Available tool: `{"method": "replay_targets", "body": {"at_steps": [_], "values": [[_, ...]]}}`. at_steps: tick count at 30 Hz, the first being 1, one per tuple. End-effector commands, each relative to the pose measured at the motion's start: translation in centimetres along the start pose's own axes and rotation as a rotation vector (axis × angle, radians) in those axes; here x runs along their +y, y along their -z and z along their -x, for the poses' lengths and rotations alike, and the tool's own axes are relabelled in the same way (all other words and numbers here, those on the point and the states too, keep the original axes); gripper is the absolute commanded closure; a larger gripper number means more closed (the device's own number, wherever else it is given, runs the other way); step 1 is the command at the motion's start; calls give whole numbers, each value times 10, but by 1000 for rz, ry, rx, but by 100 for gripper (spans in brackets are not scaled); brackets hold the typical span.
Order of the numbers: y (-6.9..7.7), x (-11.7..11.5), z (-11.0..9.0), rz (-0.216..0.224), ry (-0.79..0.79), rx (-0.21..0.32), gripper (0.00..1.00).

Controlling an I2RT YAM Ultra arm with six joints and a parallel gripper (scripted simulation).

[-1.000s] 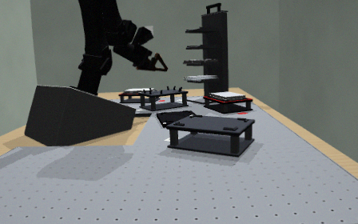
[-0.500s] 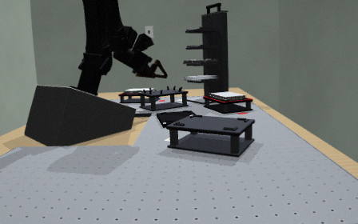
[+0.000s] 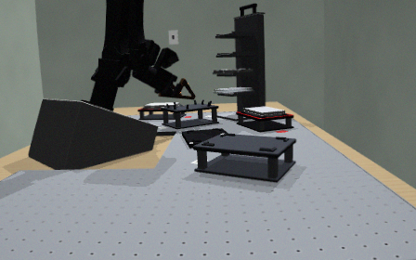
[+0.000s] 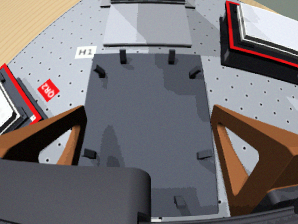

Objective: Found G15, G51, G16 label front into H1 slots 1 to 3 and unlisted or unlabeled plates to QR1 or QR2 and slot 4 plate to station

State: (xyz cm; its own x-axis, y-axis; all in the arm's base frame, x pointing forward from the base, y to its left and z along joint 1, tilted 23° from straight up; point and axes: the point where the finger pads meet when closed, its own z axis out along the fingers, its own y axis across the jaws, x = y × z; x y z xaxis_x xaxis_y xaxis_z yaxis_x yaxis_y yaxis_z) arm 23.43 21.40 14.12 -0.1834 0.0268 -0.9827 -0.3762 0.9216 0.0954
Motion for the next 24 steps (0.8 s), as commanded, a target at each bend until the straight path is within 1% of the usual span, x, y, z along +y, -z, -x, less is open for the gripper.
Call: {"method": "replay_targets", "body": {"at_steps": [1,24], "values": [[-1,2,9,6,-24,-29,0],[-25,2,24,6,-23,-30,0]]}}
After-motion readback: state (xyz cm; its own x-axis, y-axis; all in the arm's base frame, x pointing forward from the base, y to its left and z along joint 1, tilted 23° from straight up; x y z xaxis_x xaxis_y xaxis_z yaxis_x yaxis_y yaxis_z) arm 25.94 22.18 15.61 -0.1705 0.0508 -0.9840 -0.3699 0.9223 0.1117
